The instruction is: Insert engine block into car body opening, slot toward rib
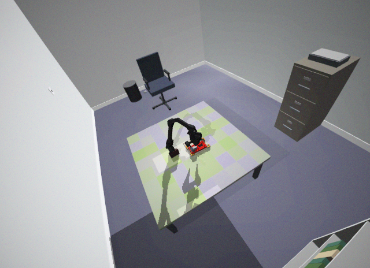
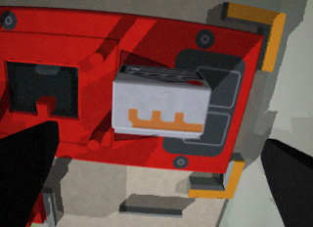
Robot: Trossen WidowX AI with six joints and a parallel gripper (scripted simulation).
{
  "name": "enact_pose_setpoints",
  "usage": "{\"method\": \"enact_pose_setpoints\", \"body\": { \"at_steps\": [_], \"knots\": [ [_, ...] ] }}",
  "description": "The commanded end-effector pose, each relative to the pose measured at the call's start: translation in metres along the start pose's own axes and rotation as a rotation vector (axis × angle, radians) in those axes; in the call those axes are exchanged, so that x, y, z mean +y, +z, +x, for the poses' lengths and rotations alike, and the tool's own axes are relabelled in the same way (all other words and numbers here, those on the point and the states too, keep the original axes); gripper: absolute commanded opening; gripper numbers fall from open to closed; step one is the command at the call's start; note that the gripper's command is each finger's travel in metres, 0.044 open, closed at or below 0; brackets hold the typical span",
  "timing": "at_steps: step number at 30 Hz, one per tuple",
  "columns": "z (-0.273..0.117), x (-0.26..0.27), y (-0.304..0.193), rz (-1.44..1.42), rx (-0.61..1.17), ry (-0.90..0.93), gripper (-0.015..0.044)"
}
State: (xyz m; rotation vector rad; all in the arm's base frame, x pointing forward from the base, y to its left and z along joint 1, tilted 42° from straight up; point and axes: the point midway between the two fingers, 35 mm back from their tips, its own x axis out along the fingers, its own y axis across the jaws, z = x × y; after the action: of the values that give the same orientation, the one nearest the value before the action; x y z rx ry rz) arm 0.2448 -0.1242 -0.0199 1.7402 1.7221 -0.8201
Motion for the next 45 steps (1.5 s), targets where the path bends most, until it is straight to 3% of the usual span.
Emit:
{"method": "enact_pose_setpoints", "body": {
  "at_steps": [1, 32, 40, 45],
  "knots": [
    [0.002, 0.001, 0.0, -0.008, -0.004, -0.002, 0.044],
    [0.051, 0.001, 0.0, -0.009, -0.002, -0.002, 0.044],
    [0.051, 0.001, 0.0, -0.009, -0.002, -0.002, 0.023],
    [0.051, 0.001, 0.0, -0.009, -0.002, -0.002, 0.0197]
  ]
}}
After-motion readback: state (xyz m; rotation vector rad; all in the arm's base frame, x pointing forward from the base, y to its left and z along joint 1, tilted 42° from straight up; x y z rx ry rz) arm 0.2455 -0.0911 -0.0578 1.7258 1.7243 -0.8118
